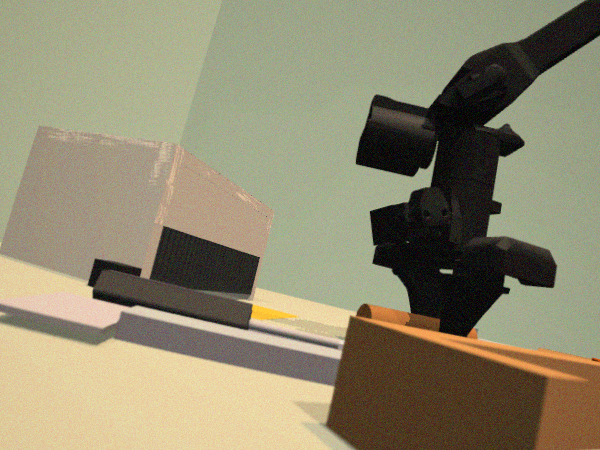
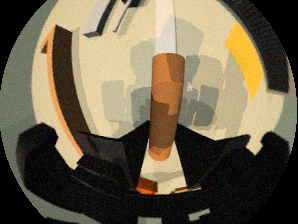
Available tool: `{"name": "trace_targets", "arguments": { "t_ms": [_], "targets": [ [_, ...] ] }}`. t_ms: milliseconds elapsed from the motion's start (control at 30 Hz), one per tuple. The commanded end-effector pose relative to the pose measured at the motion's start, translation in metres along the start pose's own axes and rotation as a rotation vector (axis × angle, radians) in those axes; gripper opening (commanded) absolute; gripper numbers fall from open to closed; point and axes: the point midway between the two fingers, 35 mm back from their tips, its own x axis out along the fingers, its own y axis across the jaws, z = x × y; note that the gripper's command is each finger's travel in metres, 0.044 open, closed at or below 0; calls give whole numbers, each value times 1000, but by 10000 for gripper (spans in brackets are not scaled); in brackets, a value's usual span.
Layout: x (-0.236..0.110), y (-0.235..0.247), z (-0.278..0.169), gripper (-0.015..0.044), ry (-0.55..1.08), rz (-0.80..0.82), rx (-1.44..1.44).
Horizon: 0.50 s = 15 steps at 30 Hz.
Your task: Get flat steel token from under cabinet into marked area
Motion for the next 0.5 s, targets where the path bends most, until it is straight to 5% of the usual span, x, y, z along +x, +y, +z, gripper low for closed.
{"name": "trace_targets", "arguments": {
  "t_ms": [0, 467],
  "targets": [
    [0, 5, 1, 0, -2, 2, -3],
    [0, 18, 4, 0, -2, 3, -3]
  ]
}}
